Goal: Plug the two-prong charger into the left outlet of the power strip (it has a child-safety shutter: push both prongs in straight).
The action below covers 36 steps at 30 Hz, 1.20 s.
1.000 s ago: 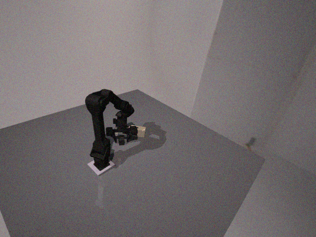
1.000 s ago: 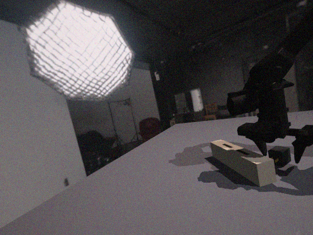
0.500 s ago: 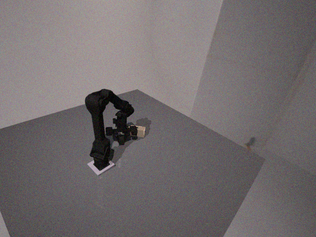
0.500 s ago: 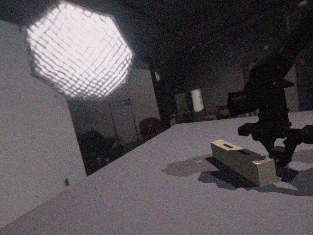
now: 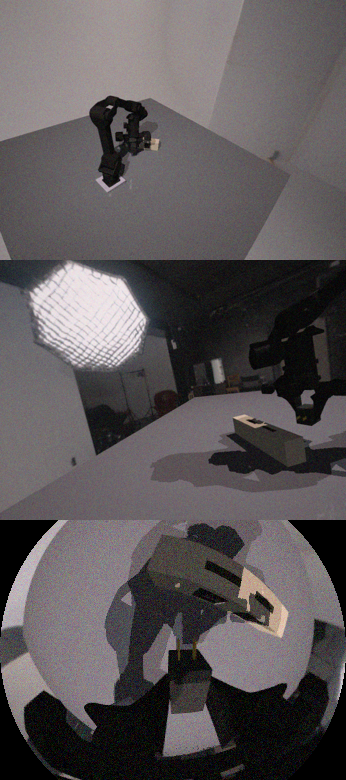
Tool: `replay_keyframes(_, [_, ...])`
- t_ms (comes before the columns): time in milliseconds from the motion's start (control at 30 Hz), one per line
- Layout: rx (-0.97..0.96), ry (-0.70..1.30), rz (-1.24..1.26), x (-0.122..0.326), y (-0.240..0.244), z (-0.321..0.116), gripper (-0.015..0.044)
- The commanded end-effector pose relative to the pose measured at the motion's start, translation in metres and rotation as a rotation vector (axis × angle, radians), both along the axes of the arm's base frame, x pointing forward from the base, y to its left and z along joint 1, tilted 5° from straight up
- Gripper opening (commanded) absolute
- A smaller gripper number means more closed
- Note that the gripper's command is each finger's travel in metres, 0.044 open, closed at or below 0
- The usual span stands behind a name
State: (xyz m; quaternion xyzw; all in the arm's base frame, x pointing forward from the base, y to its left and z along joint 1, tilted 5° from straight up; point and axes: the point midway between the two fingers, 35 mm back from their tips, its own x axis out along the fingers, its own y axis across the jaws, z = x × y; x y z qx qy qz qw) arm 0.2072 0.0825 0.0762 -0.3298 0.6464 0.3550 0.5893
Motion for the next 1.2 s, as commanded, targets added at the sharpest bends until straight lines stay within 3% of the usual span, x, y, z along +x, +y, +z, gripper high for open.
replay_keyframes(0, [0.004, -0.004, -0.003, 0.001, 0.000, 0.005, 0.0000])
replay_keyframes(600, [-0.009, 0.009, -0.232, -0.005, -0.008, -0.030, 0.0000])
replay_keyframes(1167, [-0.010, 0.010, -0.264, 0.009, 0.001, -0.033, 0.0000])
